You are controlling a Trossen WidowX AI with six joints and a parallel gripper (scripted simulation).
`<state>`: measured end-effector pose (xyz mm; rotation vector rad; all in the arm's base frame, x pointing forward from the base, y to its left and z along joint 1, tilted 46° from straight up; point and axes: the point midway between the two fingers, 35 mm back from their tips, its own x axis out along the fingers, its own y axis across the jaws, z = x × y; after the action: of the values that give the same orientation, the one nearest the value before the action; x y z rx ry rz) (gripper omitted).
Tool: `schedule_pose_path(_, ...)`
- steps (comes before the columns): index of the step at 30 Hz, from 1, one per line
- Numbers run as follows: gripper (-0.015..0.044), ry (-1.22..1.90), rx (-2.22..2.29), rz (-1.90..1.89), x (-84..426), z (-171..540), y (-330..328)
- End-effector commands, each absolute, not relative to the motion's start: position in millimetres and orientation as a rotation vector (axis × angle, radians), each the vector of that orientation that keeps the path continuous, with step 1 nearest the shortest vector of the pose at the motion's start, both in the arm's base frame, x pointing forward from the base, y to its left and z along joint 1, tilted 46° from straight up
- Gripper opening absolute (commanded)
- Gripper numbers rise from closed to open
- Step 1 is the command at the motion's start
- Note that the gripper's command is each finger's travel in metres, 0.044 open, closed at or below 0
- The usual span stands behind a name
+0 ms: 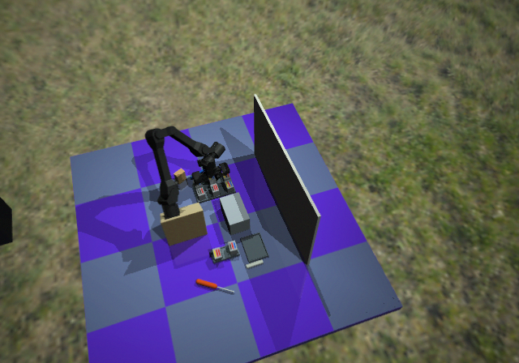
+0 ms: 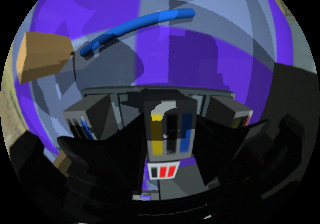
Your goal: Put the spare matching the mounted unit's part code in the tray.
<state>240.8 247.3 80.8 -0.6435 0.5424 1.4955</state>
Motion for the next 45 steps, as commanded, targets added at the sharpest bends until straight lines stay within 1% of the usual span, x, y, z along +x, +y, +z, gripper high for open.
schedule_pose_path(1,0.0000,0.543,-0.644,1.495,241,81,246)
schedule_pose_path(14,0.0000,0.550,-0.648,1.489,241,132,191)
schedule_pose_path(25,0.0000,0.563,-0.647,1.487,239,132,188)
schedule_pose_path(38,0.0000,0.555,-0.651,1.488,235,185,142)
schedule_pose_path(45,0.0000,0.558,-0.655,1.485,241,185,136)
